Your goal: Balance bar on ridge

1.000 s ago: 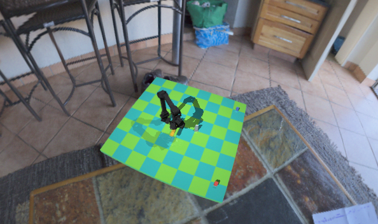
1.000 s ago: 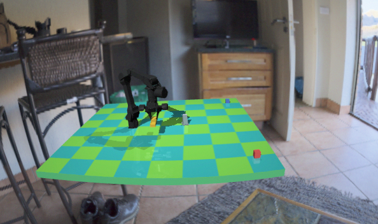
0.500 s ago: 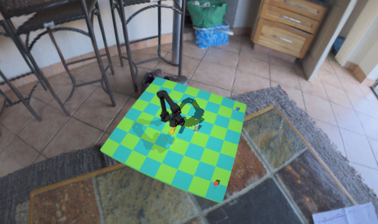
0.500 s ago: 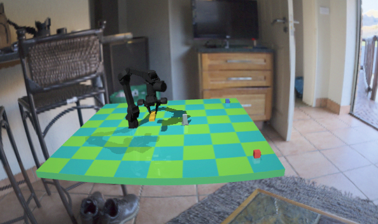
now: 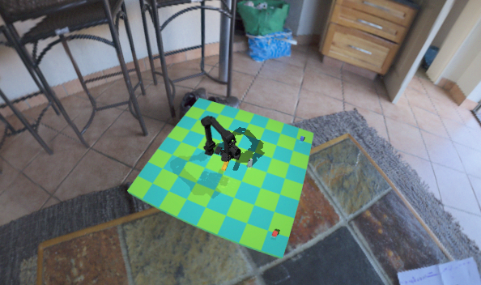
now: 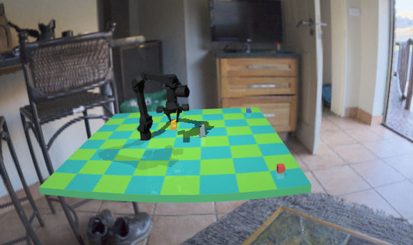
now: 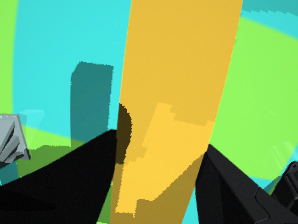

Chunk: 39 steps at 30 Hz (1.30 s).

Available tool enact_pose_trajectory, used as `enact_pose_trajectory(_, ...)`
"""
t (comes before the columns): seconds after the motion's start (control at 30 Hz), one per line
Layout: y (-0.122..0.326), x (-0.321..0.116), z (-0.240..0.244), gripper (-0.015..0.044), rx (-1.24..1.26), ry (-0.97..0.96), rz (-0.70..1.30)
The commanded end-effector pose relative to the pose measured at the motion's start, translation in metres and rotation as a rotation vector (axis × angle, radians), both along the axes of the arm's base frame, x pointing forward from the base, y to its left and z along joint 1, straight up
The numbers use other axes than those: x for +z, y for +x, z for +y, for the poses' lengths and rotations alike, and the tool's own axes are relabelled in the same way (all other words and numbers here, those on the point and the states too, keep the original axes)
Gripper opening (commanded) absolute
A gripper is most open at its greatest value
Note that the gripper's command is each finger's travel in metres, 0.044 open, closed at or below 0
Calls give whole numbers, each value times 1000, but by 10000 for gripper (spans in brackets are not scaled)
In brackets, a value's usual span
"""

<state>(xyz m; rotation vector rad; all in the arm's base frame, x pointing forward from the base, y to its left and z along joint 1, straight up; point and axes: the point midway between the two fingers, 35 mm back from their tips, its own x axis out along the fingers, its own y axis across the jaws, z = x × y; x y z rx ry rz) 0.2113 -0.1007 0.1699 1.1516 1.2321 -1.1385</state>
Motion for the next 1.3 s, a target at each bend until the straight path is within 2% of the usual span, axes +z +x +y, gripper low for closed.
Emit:
enact_pose_trajectory(0.0,12,3,4,0,8,-4,-2)
enact_pose_trajectory(1.27,113,7,84,0,104,1,-9)
